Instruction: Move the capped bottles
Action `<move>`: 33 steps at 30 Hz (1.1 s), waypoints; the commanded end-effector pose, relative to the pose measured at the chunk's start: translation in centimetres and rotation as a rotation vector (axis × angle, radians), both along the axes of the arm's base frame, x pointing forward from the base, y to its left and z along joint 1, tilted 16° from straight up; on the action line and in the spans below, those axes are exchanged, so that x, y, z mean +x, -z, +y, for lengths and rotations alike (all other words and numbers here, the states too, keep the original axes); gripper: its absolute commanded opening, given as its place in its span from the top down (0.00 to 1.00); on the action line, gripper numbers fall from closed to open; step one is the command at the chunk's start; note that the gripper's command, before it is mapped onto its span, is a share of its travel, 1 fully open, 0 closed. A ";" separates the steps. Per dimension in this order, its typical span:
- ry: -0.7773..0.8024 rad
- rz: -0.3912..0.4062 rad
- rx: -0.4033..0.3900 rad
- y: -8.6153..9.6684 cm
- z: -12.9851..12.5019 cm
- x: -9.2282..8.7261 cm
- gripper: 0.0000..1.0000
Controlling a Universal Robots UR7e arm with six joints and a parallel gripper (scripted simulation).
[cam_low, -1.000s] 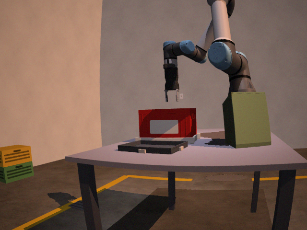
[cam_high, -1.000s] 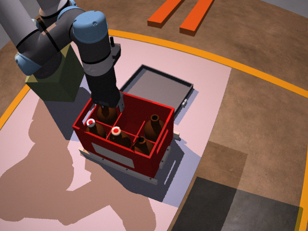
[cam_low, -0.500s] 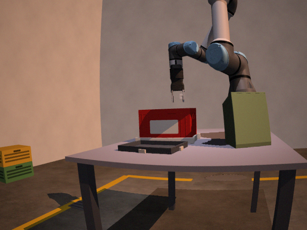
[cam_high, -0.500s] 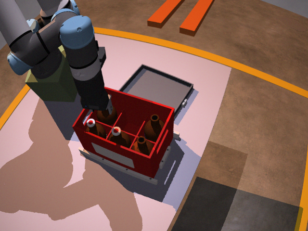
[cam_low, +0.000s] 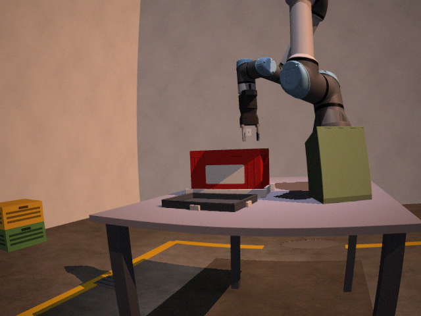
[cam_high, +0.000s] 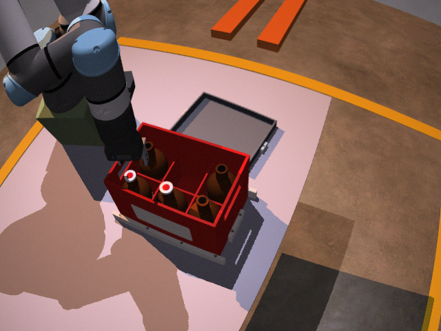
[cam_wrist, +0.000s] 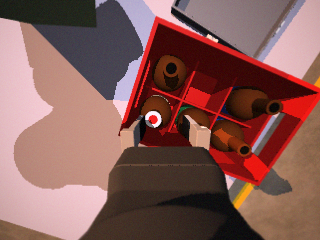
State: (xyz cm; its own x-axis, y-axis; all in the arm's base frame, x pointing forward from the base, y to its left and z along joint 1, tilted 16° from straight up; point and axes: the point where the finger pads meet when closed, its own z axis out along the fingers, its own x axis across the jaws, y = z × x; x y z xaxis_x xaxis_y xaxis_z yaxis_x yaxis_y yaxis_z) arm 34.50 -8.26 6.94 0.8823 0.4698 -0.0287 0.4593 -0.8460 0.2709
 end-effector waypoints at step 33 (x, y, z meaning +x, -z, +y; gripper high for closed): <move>-0.324 0.079 -0.031 -0.2 -1.1 -1.3 0.00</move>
State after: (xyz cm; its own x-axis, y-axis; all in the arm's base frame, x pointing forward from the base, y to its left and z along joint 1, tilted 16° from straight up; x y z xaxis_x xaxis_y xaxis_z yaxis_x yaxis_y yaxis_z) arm 33.20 -9.39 7.06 0.7044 0.7022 -0.1036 0.7018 -0.6670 0.2500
